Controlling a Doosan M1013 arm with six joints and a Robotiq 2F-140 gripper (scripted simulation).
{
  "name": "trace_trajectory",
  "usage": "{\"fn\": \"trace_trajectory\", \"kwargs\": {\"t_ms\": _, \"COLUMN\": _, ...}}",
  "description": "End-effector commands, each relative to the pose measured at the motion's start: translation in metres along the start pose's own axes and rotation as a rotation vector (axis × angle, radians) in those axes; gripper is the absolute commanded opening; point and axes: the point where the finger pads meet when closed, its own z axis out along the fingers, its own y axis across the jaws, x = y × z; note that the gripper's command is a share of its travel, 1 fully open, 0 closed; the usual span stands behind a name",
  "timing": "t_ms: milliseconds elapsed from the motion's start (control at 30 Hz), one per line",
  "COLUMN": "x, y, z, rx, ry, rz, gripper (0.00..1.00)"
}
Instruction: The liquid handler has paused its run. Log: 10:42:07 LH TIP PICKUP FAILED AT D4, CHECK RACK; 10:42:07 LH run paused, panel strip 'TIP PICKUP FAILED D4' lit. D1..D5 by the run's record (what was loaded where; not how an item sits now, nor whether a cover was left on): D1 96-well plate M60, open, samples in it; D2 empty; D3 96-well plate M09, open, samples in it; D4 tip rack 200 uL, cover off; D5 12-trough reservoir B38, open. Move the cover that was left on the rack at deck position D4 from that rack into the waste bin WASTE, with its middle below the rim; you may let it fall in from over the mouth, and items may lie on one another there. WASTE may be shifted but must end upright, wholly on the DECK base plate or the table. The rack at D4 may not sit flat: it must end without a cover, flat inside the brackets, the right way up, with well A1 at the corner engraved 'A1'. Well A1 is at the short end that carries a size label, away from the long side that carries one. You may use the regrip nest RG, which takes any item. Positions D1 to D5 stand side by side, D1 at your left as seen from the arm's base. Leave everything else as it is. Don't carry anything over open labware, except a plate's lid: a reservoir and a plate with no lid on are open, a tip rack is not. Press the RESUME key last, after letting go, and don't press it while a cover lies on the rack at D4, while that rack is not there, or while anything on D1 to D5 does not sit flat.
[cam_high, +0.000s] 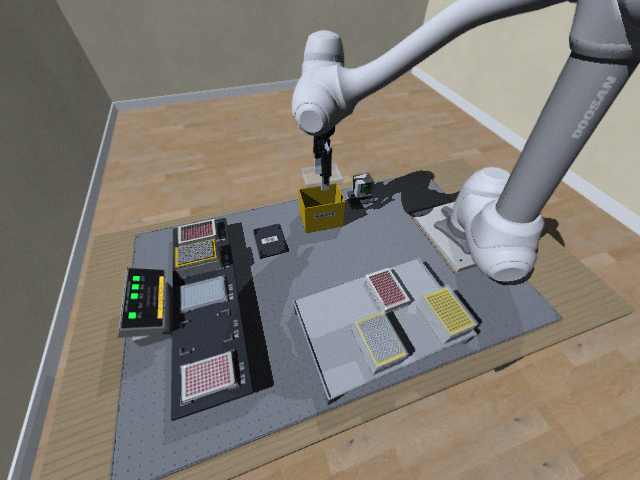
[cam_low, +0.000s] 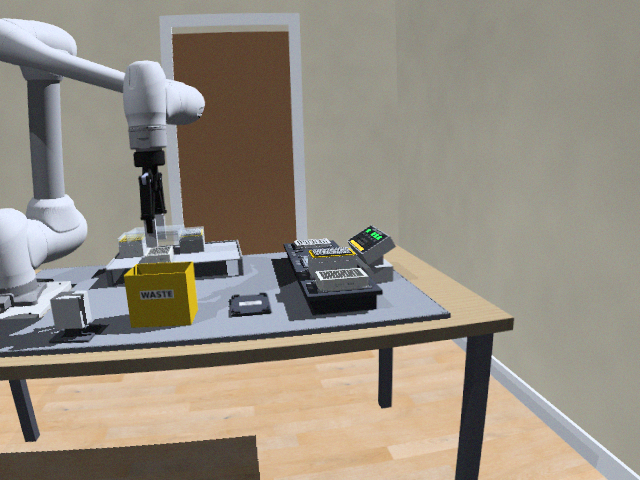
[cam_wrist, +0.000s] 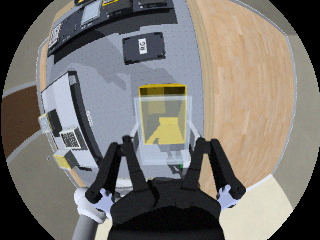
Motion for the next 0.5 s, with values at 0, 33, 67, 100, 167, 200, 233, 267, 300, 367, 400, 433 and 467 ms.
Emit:
{"fn": "trace_trajectory", "kwargs": {"t_ms": 0, "x": 0.0, "y": -0.001, "z": 0.008, "rx": 0.007, "ry": -0.001, "rz": 0.002, "gripper": 0.0}}
{"fn": "trace_trajectory", "kwargs": {"t_ms": 33, "x": 0.0, "y": -0.001, "z": 0.01, "rx": 0.007, "ry": -0.001, "rz": 0.002, "gripper": 0.0}}
{"fn": "trace_trajectory", "kwargs": {"t_ms": 67, "x": 0.0, "y": -0.001, "z": 0.012, "rx": 0.007, "ry": -0.001, "rz": 0.002, "gripper": 0.0}}
{"fn": "trace_trajectory", "kwargs": {"t_ms": 100, "x": 0.0, "y": -0.001, "z": 0.013, "rx": 0.007, "ry": -0.001, "rz": 0.002, "gripper": 0.0}}
{"fn": "trace_trajectory", "kwargs": {"t_ms": 167, "x": 0.0, "y": 0.0, "z": 0.017, "rx": 0.007, "ry": -0.001, "rz": 0.002, "gripper": 0.0}}
{"fn": "trace_trajectory", "kwargs": {"t_ms": 200, "x": 0.0, "y": 0.0, "z": 0.018, "rx": 0.007, "ry": -0.001, "rz": 0.002, "gripper": 0.0}}
{"fn": "trace_trajectory", "kwargs": {"t_ms": 233, "x": 0.0, "y": 0.0, "z": 0.02, "rx": 0.007, "ry": -0.001, "rz": 0.002, "gripper": 0.0}}
{"fn": "trace_trajectory", "kwargs": {"t_ms": 267, "x": 0.0, "y": 0.0, "z": 0.022, "rx": 0.007, "ry": -0.001, "rz": 0.002, "gripper": 0.0}}
{"fn": "trace_trajectory", "kwargs": {"t_ms": 300, "x": 0.0, "y": 0.0, "z": 0.023, "rx": 0.007, "ry": -0.001, "rz": 0.002, "gripper": 0.0}}
{"fn": "trace_trajectory", "kwargs": {"t_ms": 367, "x": 0.0, "y": 0.0, "z": 0.025, "rx": 0.007, "ry": -0.001, "rz": 0.002, "gripper": 0.0}}
{"fn": "trace_trajectory", "kwargs": {"t_ms": 400, "x": 0.0, "y": 0.0, "z": 0.025, "rx": 0.007, "ry": -0.001, "rz": 0.002, "gripper": 0.0}}
{"fn": "trace_trajectory", "kwargs": {"t_ms": 433, "x": 0.0, "y": 0.0, "z": 0.027, "rx": 0.007, "ry": -0.001, "rz": 0.002, "gripper": 0.0}}
{"fn": "trace_trajectory", "kwargs": {"t_ms": 467, "x": 0.0, "y": 0.0, "z": 0.028, "rx": 0.007, "ry": -0.001, "rz": 0.002, "gripper": 0.0}}
